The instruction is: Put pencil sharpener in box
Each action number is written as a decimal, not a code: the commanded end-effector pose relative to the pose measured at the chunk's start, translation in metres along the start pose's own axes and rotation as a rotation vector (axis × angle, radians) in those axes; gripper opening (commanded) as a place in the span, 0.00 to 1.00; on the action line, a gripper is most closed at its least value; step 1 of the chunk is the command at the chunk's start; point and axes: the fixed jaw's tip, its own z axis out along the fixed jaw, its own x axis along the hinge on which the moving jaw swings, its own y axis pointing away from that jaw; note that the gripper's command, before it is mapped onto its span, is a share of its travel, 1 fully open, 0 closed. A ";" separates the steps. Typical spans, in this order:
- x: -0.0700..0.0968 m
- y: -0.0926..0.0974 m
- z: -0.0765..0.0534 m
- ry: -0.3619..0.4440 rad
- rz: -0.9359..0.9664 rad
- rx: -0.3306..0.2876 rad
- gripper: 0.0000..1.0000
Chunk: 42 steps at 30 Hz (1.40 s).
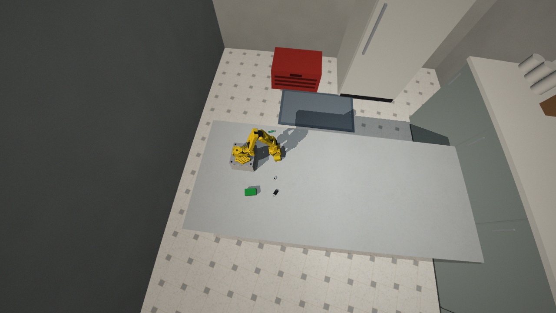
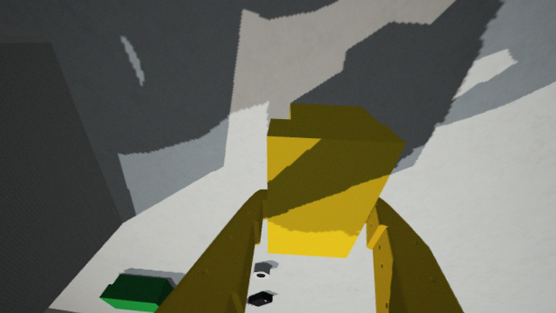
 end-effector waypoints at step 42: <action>0.000 -0.005 -0.011 -0.001 -0.004 -0.001 0.22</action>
